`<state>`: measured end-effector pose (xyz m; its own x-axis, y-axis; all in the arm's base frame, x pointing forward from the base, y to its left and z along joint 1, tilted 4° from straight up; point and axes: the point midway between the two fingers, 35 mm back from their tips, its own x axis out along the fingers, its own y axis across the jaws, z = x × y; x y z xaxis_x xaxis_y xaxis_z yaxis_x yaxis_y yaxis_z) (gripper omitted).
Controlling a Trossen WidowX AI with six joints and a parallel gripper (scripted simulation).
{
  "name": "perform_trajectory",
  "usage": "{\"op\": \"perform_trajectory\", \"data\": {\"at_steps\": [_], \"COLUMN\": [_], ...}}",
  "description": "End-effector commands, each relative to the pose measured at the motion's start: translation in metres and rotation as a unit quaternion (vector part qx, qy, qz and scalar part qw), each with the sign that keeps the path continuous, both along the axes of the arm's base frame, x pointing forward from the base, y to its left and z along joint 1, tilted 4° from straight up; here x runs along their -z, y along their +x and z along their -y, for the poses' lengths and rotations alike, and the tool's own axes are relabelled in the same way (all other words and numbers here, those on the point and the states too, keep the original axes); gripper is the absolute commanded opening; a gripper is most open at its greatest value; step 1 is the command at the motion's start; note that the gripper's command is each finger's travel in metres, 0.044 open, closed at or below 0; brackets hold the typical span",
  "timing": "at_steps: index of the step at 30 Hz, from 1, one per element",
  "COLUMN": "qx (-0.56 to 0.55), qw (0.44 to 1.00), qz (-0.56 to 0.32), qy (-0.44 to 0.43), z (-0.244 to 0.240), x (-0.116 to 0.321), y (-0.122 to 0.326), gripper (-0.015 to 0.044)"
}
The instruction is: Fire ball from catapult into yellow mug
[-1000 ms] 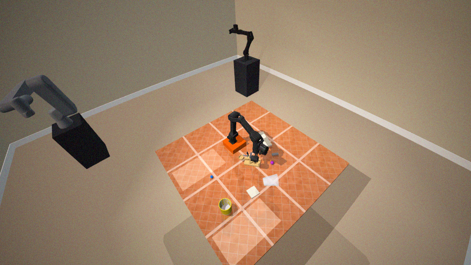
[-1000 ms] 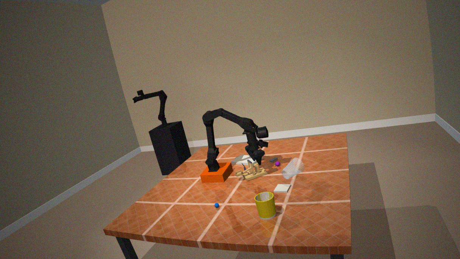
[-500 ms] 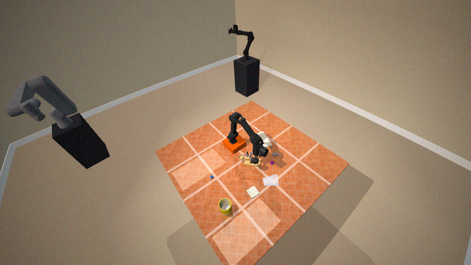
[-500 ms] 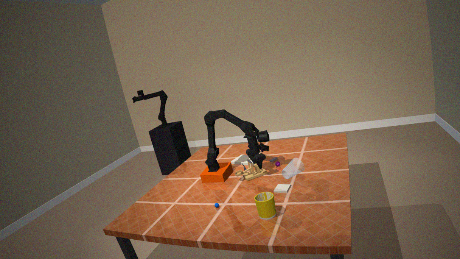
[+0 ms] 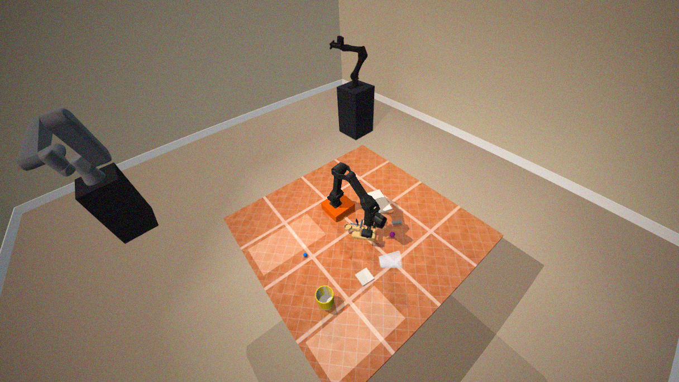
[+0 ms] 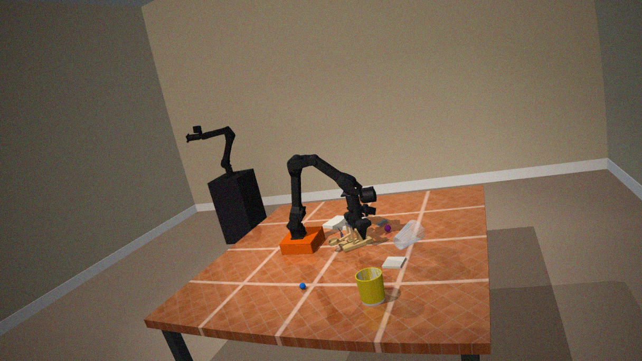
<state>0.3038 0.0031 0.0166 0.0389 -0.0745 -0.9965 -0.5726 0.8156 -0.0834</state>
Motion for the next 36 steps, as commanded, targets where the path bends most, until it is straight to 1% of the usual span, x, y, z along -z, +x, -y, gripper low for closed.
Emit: {"op": "perform_trajectory", "data": {"at_steps": [1, 9, 15, 17, 19, 21, 25, 30, 36], "qx": [0.0, 0.0, 0.0, 0.0, 0.0, 0.0, 0.01, 0.089, 0.189], "qw": [1.0, 1.0, 1.0, 1.0, 1.0, 1.0, 1.0, 0.996, 0.982], "qz": [0.001, 0.001, 0.001, 0.001, 0.0, 0.0, 0.001, 0.006, 0.013], "qy": [0.0, 0.0, 0.0, 0.0, 0.001, 0.001, 0.002, 0.004, 0.006], "z": [0.0, 0.0, 0.0, -0.001, -0.003, -0.004, 0.003, 0.052, 0.115], "x": [-0.001, -0.001, -0.001, -0.011, -0.039, -0.05, -0.051, -0.053, -0.057], "y": [0.0, 0.0, 0.0, 0.001, 0.0, -0.002, -0.001, -0.002, -0.014], "gripper": [0.0361, 0.0151, 0.0111, 0.0059, 0.0006, 0.0, 0.0, 0.0, 0.0]}}
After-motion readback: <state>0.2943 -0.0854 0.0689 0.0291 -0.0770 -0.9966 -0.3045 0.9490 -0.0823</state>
